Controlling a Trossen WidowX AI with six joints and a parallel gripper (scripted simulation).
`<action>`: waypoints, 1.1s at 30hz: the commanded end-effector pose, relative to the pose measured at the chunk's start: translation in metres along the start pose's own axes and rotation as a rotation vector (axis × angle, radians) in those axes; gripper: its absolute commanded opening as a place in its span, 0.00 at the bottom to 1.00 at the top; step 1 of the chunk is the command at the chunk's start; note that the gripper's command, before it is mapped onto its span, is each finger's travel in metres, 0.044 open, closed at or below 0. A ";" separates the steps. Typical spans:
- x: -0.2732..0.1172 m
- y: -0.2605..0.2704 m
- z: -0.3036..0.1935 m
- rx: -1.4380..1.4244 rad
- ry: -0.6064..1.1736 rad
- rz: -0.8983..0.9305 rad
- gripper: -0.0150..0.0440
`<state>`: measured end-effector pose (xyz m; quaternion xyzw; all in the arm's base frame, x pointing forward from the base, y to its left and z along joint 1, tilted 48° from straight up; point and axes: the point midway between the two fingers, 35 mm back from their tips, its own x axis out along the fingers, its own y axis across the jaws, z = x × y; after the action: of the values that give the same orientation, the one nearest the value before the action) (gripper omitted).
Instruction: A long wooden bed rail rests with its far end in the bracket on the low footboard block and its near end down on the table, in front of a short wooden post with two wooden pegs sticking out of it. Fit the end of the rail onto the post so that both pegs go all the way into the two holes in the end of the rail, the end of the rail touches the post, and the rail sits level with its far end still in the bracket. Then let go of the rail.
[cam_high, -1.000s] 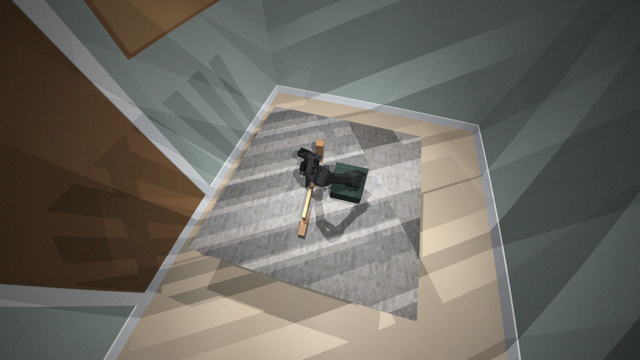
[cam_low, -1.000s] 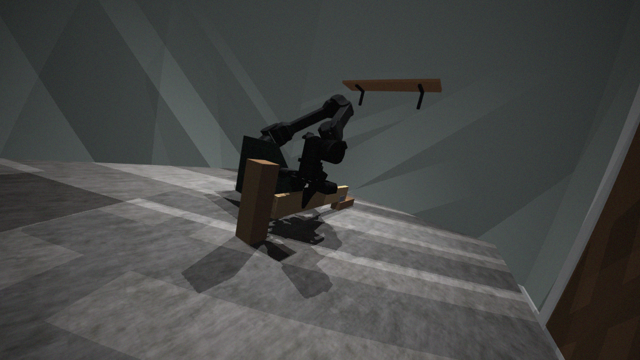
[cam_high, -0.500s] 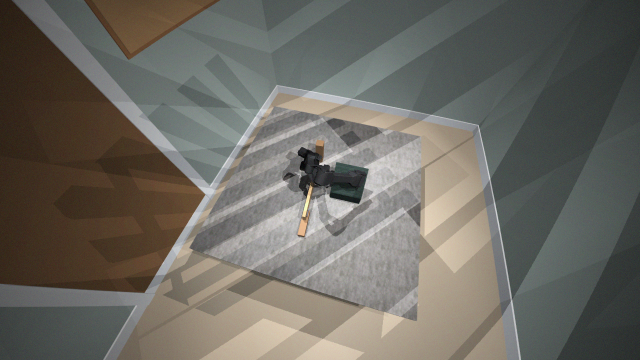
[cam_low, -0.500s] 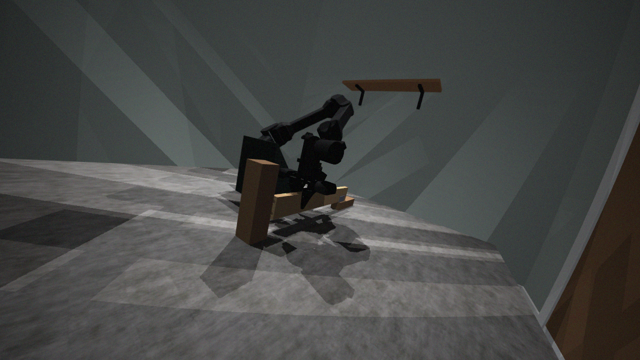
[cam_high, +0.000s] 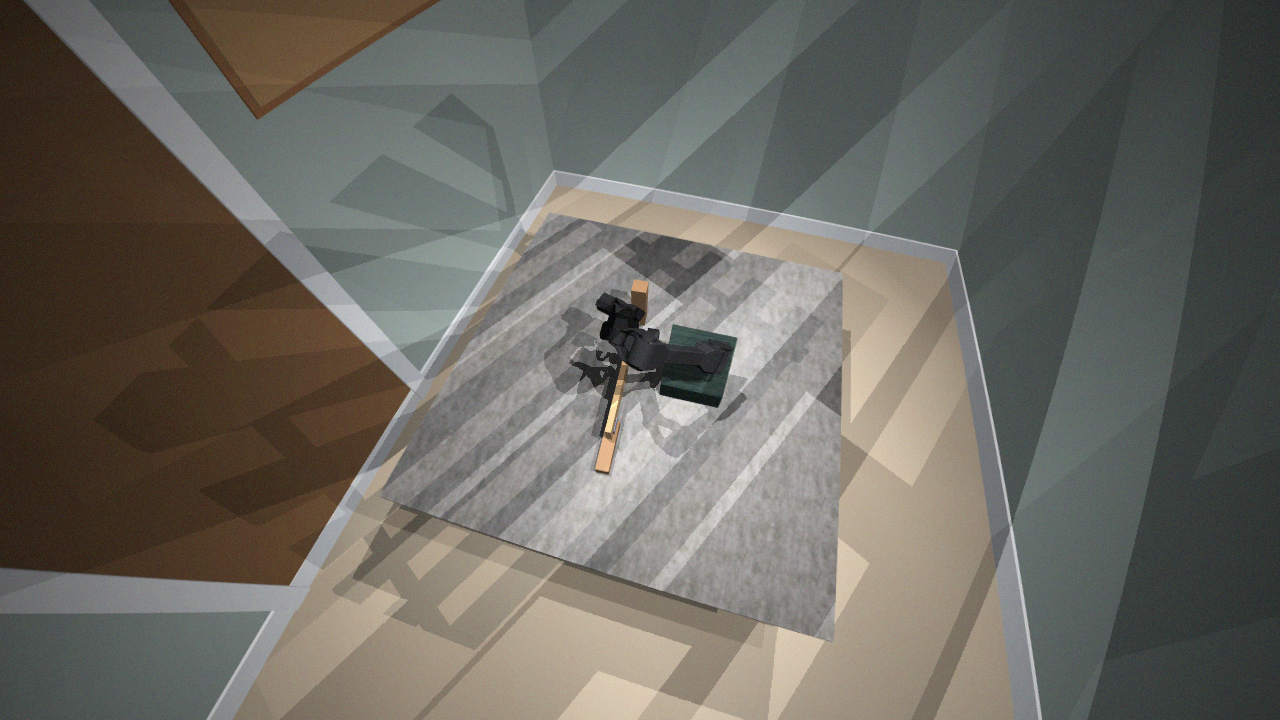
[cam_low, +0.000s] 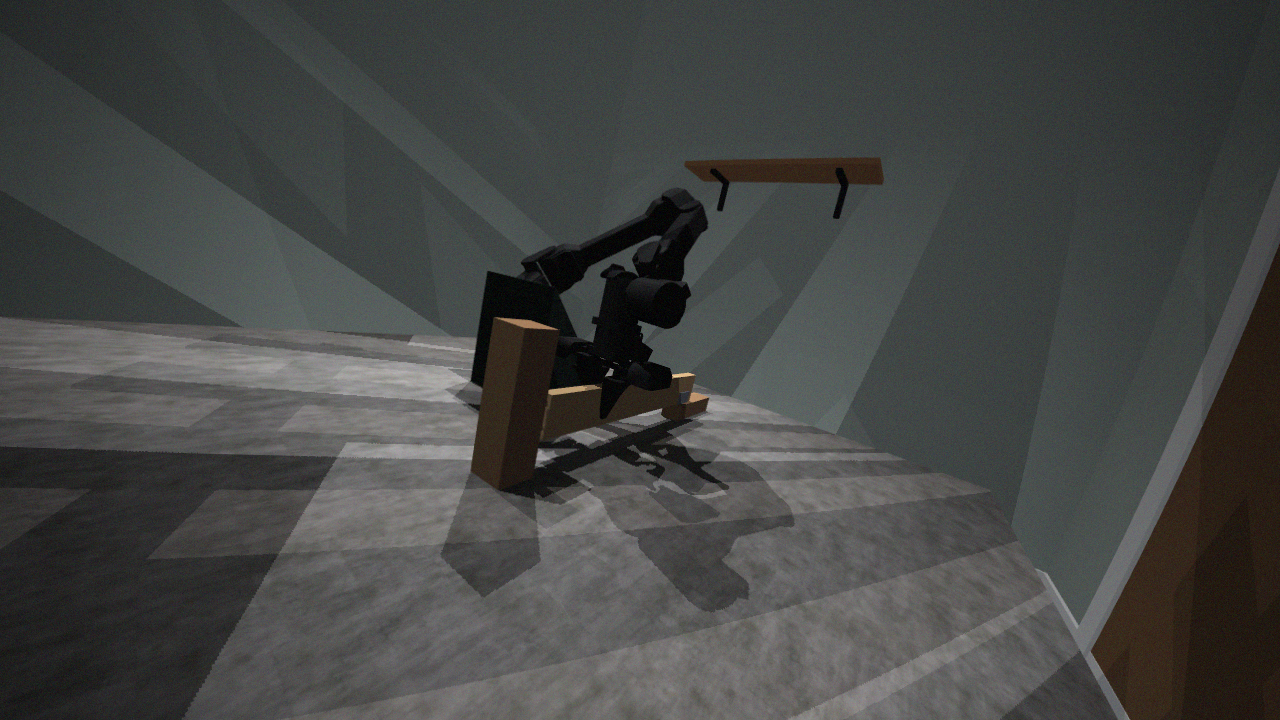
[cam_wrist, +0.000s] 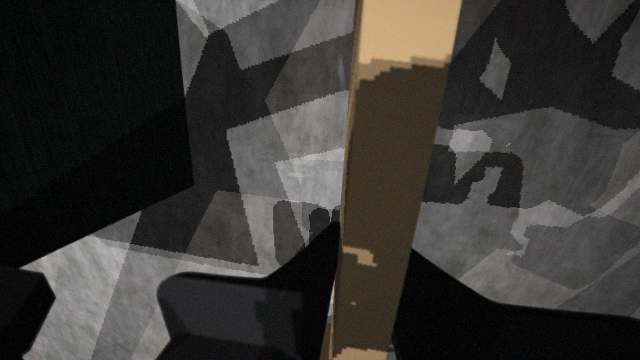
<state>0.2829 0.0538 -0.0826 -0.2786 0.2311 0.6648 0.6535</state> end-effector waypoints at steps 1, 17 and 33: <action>-0.002 -0.001 -0.002 0.000 -0.001 -0.005 0.25; -0.001 0.000 -0.007 0.000 0.000 -0.005 0.25; -0.001 0.000 -0.012 0.000 0.000 -0.005 0.25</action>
<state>0.2831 0.0470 -0.0899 -0.2783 0.2308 0.6641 0.6544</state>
